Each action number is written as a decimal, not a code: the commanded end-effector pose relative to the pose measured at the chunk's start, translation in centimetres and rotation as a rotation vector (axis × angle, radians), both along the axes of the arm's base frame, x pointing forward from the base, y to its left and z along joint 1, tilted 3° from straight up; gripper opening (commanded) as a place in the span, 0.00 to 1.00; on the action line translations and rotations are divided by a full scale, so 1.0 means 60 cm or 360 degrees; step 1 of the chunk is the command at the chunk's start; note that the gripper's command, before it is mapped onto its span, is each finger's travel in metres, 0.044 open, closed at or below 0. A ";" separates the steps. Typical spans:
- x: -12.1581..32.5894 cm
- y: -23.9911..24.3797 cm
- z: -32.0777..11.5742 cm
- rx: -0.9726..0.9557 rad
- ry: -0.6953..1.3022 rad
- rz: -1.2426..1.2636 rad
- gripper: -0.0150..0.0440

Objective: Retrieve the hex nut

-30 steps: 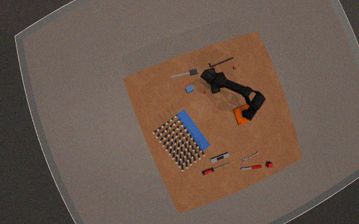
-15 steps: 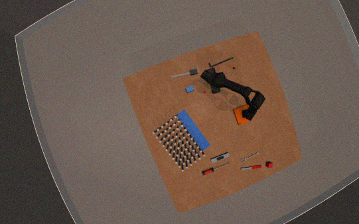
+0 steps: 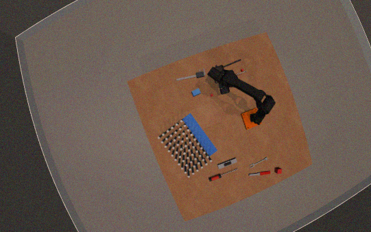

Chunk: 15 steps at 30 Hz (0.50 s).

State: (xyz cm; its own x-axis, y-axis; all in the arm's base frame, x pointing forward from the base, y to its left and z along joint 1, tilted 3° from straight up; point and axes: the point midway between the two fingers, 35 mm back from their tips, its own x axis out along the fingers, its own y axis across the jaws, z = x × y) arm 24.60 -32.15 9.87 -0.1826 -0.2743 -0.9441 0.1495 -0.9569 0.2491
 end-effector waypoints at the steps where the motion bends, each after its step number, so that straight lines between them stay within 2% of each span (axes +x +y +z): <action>1: -0.001 -0.003 0.048 -0.0023 -0.0019 0.0006 0.25; 15: -0.022 0.010 0.163 -0.0020 -0.0019 0.0008 0.25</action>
